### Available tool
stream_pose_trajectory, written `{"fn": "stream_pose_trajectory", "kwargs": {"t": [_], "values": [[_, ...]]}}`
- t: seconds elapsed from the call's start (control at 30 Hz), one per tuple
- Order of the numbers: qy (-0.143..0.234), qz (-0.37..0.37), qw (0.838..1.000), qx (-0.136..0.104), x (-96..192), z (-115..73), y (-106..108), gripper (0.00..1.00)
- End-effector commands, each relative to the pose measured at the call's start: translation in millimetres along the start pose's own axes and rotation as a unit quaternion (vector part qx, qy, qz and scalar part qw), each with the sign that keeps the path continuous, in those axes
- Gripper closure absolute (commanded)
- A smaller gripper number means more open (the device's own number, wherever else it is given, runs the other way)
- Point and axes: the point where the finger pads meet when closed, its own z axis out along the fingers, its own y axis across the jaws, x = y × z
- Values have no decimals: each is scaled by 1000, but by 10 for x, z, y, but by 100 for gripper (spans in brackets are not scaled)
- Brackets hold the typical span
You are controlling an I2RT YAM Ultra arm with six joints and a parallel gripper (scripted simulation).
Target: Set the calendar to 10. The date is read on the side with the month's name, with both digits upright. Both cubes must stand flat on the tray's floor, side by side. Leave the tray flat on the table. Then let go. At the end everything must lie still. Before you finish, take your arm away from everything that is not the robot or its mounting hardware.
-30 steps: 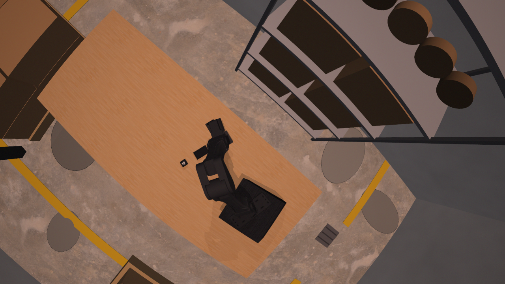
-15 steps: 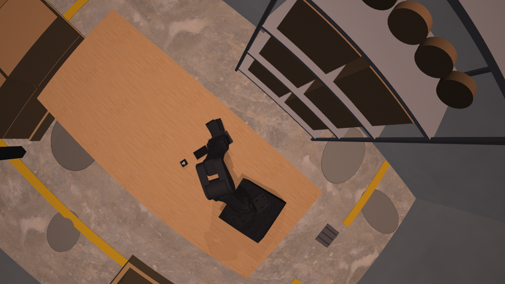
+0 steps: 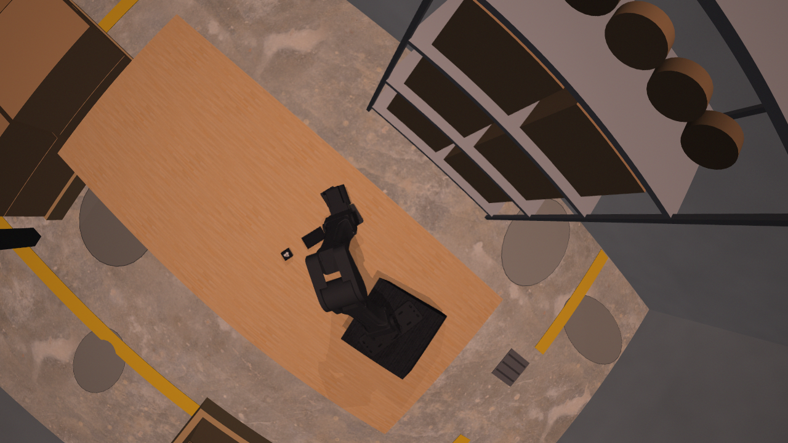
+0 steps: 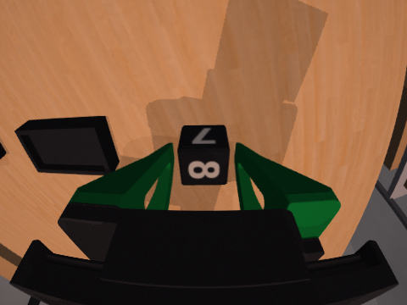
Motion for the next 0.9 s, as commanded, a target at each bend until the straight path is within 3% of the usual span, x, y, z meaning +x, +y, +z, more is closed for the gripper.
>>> {"fn": "stream_pose_trajectory", "kwargs": {"t": [0.0,0.27,0.33,0.63,0.87], "values": [[-9,-1,1000,2,-55,-69,-12,55],[-9,-1,1000,3,-51,-386,-11,55],[-9,-1,1000,3,-51,-386,-11,55],[-9,-1,1000,3,-45,-838,-10,55],[-9,-2,1000,3,-43,-924,-9,55]]}}
